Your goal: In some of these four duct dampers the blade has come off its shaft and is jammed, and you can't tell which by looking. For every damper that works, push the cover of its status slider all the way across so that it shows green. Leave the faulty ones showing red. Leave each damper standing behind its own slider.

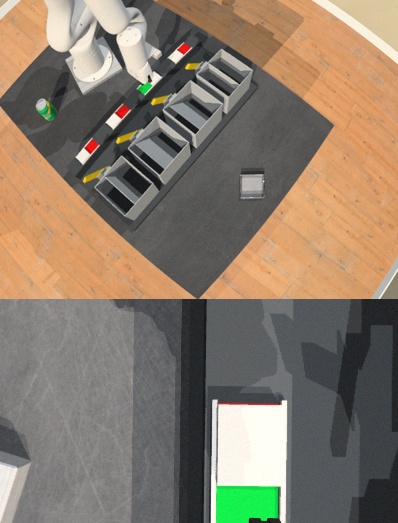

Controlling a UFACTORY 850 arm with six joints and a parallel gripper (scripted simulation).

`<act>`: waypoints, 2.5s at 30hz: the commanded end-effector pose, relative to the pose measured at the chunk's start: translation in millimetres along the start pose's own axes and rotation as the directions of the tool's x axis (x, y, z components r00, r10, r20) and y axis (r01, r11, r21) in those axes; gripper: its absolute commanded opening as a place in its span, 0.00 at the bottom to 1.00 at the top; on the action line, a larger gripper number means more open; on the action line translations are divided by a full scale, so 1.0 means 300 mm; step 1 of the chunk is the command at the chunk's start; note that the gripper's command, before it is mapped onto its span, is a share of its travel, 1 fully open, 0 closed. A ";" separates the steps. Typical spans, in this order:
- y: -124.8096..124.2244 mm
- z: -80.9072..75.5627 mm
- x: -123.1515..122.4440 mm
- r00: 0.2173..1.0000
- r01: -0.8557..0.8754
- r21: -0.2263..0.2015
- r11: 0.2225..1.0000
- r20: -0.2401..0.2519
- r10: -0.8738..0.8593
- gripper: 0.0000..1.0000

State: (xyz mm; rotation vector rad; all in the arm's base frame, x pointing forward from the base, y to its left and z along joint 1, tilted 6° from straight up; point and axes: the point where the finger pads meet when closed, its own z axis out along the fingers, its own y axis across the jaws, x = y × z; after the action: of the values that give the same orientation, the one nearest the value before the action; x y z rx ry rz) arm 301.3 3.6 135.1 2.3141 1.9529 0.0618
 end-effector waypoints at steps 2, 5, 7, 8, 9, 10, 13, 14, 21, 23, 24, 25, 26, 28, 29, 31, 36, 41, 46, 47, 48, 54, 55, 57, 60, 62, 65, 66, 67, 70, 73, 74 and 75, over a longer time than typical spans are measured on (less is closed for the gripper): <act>0.003 -0.030 -0.001 1.000 0.001 0.008 1.000 -0.011 0.000 0.00; 0.003 -0.060 -0.001 1.000 0.001 0.008 1.000 -0.011 0.000 0.00; 0.003 -0.081 -0.001 1.000 0.001 0.008 1.000 -0.011 0.000 0.00; 0.004 -0.089 -0.001 1.000 0.001 0.008 1.000 -0.011 0.000 0.00; 0.004 -0.097 -0.001 1.000 0.001 0.008 1.000 -0.011 0.000 0.00; 0.004 -0.102 -0.001 1.000 0.001 0.008 1.000 -0.011 0.000 0.00; 0.004 -0.110 -0.001 1.000 0.001 0.008 1.000 -0.011 0.000 0.00; 0.004 -0.110 -0.001 1.000 0.001 0.008 1.000 -0.011 0.000 0.00; 0.005 -0.112 -0.028 1.000 0.001 0.009 1.000 -0.011 0.000 0.00; 0.006 -0.111 -0.080 1.000 0.001 0.009 1.000 -0.010 0.000 0.00; 0.006 -0.110 -0.117 1.000 0.000 0.008 1.000 -0.010 0.000 0.00; 0.004 -0.110 -0.160 1.000 0.000 0.008 1.000 -0.010 0.000 0.00; 0.006 -0.109 -0.191 1.000 0.000 0.008 1.000 -0.010 0.000 0.00; 0.006 -0.109 -0.240 1.000 0.000 0.009 1.000 -0.010 0.000 0.00; 0.006 -0.109 -0.268 1.000 0.000 0.009 1.000 -0.010 0.000 0.00; 0.006 -0.109 -0.268 1.000 0.000 0.009 1.000 -0.010 0.000 0.00; 0.006 -0.107 -0.433 1.000 0.001 0.009 1.000 -0.010 0.000 0.00; 0.007 -0.106 -0.567 1.000 0.001 0.009 1.000 -0.010 0.000 0.00; 0.007 -0.105 -0.701 1.000 0.001 0.009 1.000 -0.009 0.000 0.00; 0.007 -0.105 -0.701 1.000 0.001 0.009 1.000 -0.009 0.000 0.00; 0.007 -0.105 -0.701 1.000 0.001 0.009 1.000 -0.009 0.000 0.00; 0.004 -0.105 -0.782 1.000 0.001 0.009 1.000 -0.009 -0.001 0.00; 0.004 -0.105 -0.782 1.000 0.001 0.009 1.000 -0.009 -0.001 0.00; 0.004 -0.105 -0.782 1.000 0.001 0.009 1.000 -0.009 -0.001 0.00; 0.004 -0.105 -0.782 1.000 0.001 0.009 1.000 -0.009 -0.001 0.00; 0.005 -0.094 -0.782 1.000 0.001 0.008 1.000 -0.010 -0.001 0.00; 0.006 -0.076 -0.782 1.000 0.001 0.008 1.000 -0.010 -0.001 0.00; 0.006 -0.051 -0.781 1.000 0.001 0.008 1.000 -0.011 -0.001 0.00; 0.006 -0.023 -0.781 1.000 0.001 0.008 1.000 -0.011 -0.001 0.00; 0.004 0.028 -0.780 1.000 0.001 0.009 1.000 -0.009 0.000 0.00; 0.003 0.030 -0.780 1.000 0.001 0.009 1.000 -0.009 0.000 0.00; 0.003 0.030 -0.780 1.000 0.001 0.009 1.000 -0.009 0.000 0.00; 0.003 0.030 -0.780 1.000 0.001 0.009 1.000 -0.009 0.000 0.00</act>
State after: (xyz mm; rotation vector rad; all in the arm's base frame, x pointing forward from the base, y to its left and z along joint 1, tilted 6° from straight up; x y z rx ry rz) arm 261.7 -226.3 137.5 2.3255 1.9636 0.0596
